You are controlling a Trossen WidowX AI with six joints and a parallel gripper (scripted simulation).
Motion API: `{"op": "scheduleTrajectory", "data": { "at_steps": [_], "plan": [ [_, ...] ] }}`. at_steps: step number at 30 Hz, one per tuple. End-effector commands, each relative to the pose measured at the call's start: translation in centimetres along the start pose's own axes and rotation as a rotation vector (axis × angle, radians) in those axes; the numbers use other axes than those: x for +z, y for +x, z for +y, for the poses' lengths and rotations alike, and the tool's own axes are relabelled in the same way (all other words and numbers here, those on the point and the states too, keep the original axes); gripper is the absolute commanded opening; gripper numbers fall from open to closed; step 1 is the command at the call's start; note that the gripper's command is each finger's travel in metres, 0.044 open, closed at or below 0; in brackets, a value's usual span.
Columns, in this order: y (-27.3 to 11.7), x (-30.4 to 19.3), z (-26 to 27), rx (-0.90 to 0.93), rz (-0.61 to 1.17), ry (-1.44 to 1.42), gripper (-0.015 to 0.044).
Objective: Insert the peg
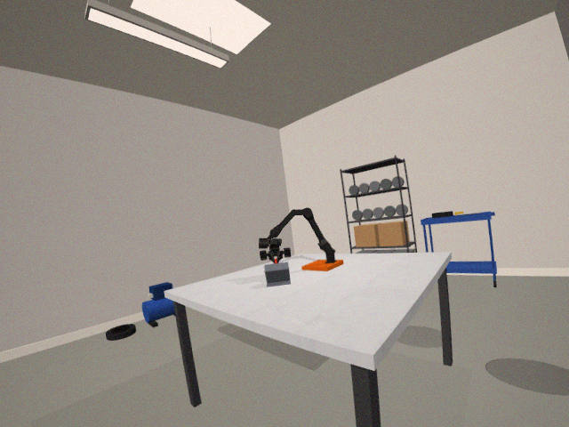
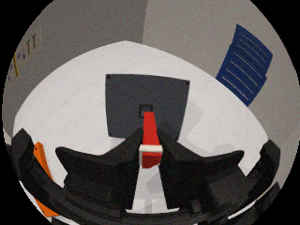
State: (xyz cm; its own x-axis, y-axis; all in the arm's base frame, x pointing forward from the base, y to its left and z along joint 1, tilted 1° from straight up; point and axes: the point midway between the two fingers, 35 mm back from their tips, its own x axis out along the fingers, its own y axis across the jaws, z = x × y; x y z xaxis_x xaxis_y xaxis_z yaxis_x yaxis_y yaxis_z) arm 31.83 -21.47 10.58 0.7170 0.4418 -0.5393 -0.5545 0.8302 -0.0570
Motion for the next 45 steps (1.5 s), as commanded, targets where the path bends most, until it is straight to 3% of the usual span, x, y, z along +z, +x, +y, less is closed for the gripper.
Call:
{"op": "scheduleTrajectory", "data": {
  "at_steps": [1, 45],
  "plan": [
    [0.6, -0.1, 0.2, 0.006, -0.006, 0.009, 0.0000],
    [1.8, -0.1, 0.5, 0.002, -0.005, 0.000, 0.0000]
  ]
}}
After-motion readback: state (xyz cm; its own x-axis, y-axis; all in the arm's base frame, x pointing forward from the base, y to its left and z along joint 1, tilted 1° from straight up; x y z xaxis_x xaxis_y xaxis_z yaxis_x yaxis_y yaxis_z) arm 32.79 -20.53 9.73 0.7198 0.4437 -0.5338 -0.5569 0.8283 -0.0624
